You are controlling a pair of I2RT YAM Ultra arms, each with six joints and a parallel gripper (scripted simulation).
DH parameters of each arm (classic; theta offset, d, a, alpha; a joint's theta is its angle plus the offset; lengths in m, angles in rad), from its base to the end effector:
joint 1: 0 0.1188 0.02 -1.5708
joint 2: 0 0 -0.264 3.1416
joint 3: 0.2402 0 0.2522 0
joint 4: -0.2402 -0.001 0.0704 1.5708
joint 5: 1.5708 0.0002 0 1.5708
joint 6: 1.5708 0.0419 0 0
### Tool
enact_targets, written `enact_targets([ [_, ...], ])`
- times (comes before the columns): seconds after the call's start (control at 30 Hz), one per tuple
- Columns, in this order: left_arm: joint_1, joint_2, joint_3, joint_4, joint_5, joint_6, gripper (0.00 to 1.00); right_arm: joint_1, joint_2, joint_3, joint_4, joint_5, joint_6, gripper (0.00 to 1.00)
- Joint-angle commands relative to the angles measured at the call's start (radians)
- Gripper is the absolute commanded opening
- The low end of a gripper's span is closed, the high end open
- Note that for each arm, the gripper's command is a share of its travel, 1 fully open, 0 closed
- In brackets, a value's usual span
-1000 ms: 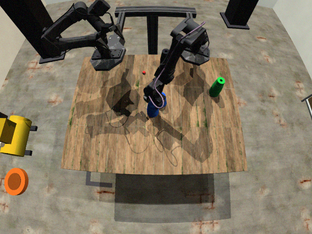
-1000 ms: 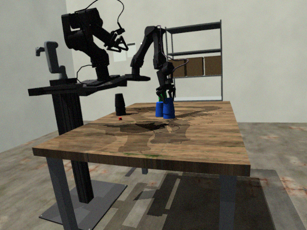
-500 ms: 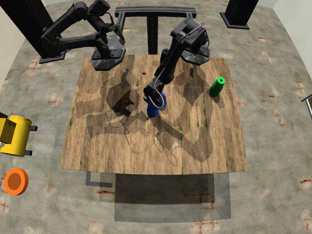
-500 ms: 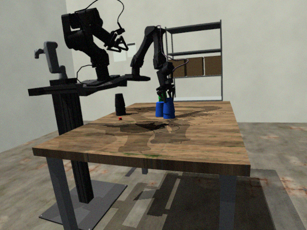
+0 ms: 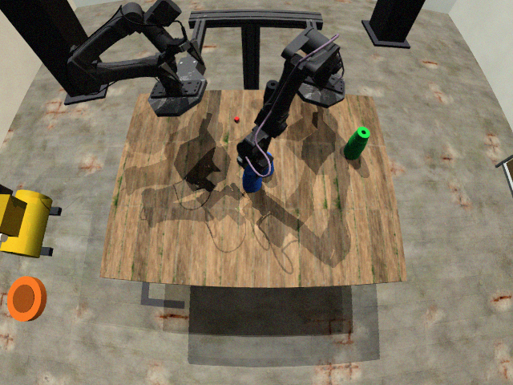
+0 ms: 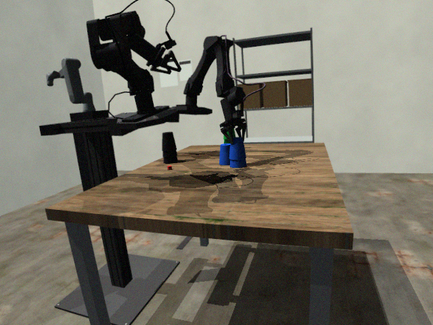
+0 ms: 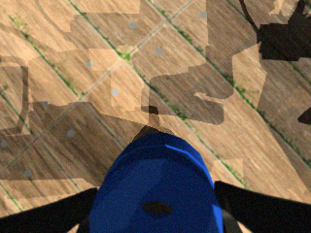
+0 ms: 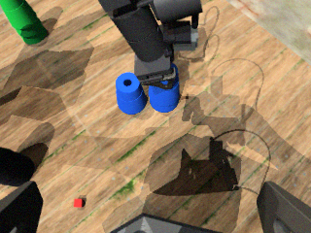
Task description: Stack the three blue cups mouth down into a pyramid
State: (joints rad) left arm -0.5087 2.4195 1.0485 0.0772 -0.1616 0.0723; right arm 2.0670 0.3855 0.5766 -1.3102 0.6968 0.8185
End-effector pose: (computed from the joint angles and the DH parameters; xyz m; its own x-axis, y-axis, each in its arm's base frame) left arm 0.3146 -0.1666 -0.0424 -0.8059 0.5311 -0.2616 0.5018 0.8473 0.1741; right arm -0.0006 0.0555 0.2312 -0.2971 -0.6274 -0.7198 -0.8647 0.4965 -0.0759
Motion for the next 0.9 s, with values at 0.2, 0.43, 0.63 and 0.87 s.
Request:
enact_targets([
  [0.2, -0.022, -0.1, -0.005, -0.075, -0.01, -0.016, 0.0, 0.01, -0.012, 0.002, -0.008, 0.024, 0.007, 1.0],
  [0.43, -0.034, -0.176, 0.011, -0.154, -0.012, -0.027, 0.0, 0.01, -0.012, 0.002, -0.008, 0.024, 0.007, 1.0],
  [0.63, -0.041, -0.219, 0.018, -0.204, -0.013, -0.034, 0.0, 0.01, -0.012, 0.002, -0.008, 0.024, 0.007, 1.0],
  [0.87, -0.051, -0.274, 0.03, -0.273, -0.017, -0.044, 0.0, 0.01, -0.012, 0.002, -0.008, 0.024, 0.007, 1.0],
])
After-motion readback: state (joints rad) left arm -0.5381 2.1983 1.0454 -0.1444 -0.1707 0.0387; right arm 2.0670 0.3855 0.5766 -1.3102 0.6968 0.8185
